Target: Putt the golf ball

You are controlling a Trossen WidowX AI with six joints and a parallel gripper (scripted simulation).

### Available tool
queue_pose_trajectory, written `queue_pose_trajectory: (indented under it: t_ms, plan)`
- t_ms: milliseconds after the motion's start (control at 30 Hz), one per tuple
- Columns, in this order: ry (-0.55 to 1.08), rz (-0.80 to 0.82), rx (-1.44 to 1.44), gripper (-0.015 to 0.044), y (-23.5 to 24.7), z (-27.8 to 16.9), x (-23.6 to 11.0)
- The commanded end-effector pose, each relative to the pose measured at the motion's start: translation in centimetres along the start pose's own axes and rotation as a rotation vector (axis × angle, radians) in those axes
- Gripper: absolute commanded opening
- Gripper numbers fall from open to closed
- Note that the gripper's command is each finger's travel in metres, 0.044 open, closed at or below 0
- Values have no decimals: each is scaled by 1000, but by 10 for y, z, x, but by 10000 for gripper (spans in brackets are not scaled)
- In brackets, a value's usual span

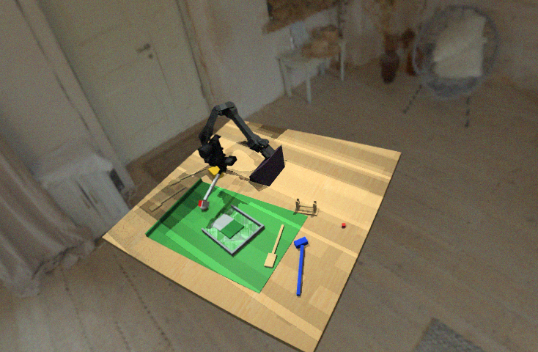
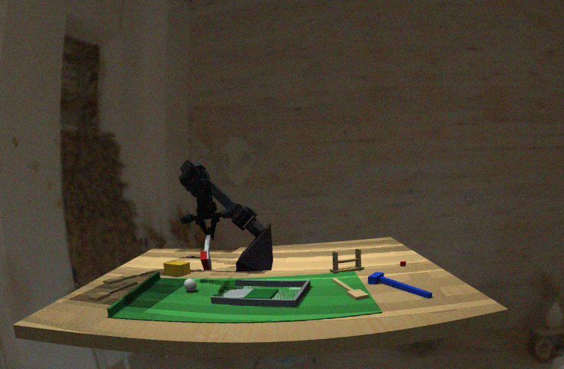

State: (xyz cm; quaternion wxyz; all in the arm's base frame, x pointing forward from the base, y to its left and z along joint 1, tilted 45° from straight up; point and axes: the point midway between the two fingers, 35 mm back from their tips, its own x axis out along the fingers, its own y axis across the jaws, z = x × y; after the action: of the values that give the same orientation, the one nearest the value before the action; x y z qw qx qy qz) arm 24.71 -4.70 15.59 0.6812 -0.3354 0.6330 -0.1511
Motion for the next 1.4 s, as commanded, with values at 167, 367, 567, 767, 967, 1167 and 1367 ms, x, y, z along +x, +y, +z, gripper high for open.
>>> queue_pose_trajectory:
  t_ms: [167,367,567,767,967,1167,1367]
  plan:
    - [19,-63,264,0,-38,-40,-6]
    - [26,-83,338,0,-47,-53,-8]
    - [26,-82,339,0,-47,-53,5]
    - [25,-84,339,0,-50,-54,27]
    - [25,-85,339,0,-50,-55,34]
    - [25,-85,339,0,-51,-55,43]
    - [24,-86,339,0,-52,-55,53]
